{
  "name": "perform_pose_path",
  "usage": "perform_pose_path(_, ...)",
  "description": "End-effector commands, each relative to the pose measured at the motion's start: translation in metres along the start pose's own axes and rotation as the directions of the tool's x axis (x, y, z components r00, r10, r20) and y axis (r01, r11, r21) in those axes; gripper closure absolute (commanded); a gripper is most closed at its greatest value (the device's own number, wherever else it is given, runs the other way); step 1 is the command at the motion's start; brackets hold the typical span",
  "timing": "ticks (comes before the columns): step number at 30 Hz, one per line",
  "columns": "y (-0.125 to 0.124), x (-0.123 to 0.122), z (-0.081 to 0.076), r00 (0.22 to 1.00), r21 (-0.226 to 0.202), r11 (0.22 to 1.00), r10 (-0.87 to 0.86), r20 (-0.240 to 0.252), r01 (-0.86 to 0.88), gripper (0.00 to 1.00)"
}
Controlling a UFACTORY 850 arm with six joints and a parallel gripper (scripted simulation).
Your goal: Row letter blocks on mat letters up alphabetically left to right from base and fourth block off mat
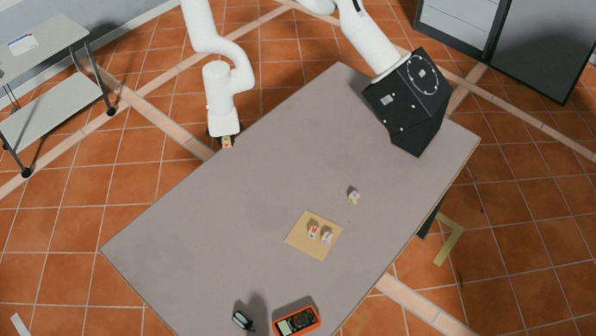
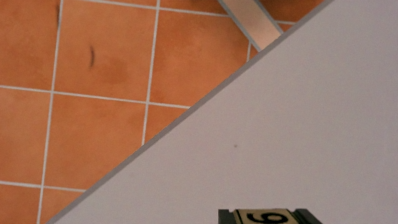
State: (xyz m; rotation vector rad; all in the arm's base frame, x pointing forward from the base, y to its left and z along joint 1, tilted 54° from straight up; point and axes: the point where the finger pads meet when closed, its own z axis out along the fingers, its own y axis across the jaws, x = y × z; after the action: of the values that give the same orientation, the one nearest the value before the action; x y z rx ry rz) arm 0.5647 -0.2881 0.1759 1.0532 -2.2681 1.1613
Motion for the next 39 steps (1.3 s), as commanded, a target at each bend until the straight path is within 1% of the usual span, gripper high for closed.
perform_pose_path(1,0.000,0.000,-0.004,1.000,0.001,1.000,0.000,0.000,0.000,0.72)
perform_pose_path(10,0.000,-0.001,-0.004,1.000,0.001,1.000,0.004,0.000,-0.004,0.72)
perform_pose_path(14,0.001,-0.006,-0.004,0.999,0.000,0.999,0.039,0.001,-0.039,0.72)
perform_pose_path(18,0.003,-0.021,-0.005,0.991,-0.001,0.991,0.131,0.002,-0.131,0.72)
perform_pose_path(20,0.006,-0.033,-0.005,0.980,-0.002,0.980,0.201,0.003,-0.201,0.72)
perform_pose_path(25,0.010,-0.051,-0.005,0.950,-0.004,0.950,0.312,0.004,-0.312,0.72)
perform_pose_path(27,0.010,-0.051,-0.005,0.950,-0.004,0.950,0.312,0.004,-0.312,0.72)
perform_pose_path(29,0.015,-0.066,-0.006,0.918,-0.006,0.918,0.396,0.005,-0.396,0.72)
perform_pose_path(33,0.019,-0.079,-0.006,0.881,-0.007,0.881,0.472,0.005,-0.472,0.72)
perform_pose_path(39,0.027,-0.102,-0.007,0.803,-0.009,0.803,0.595,0.004,-0.595,0.72)
